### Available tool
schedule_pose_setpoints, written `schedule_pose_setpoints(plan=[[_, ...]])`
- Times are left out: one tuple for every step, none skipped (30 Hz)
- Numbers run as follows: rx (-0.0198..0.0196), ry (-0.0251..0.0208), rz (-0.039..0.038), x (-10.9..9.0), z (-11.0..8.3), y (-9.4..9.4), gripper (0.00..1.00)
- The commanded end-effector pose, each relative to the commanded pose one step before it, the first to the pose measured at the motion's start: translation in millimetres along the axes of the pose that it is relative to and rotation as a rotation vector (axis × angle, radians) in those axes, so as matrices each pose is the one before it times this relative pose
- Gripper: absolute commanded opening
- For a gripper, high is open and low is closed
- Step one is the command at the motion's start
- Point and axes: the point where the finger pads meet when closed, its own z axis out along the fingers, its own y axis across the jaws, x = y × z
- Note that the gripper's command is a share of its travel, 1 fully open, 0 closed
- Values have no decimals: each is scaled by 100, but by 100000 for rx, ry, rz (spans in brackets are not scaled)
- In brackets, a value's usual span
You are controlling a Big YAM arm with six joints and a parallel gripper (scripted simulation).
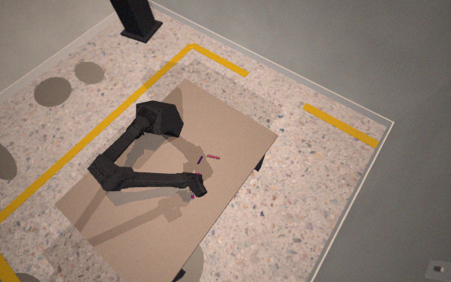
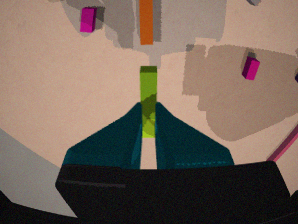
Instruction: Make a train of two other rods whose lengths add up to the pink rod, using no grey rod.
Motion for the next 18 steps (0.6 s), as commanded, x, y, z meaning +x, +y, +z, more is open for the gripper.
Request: schedule_pose_setpoints(plan=[[-1296,79,-638,-130,1192,799,4],[32,-22,-29,-15,441,-33,4],[31,-21,-27,-14,424,-31,4],[29,-19,-25,-13,402,-29,4],[27,-17,-23,-12,376,-27,4],[25,-16,-21,-11,346,-25,4],[22,-14,-18,-9,312,-21,4],[19,-12,-16,-8,276,-20,4],[17,-10,-14,-7,237,-16,4],[14,-8,-11,-6,199,-14,4],[11,-6,-9,-4,160,-10,4],[0,-26,-7,-7,122,-7,4],[82,-71,-63,-32,88,-66,4],[160,-82,-111,-49,57,-118,4],[-778,284,514,-37,-272,434,4],[0,0,0,0,0,0,4],[0,0,0,0,0,0,4],[-969,345,640,-21,-332,552,4]])
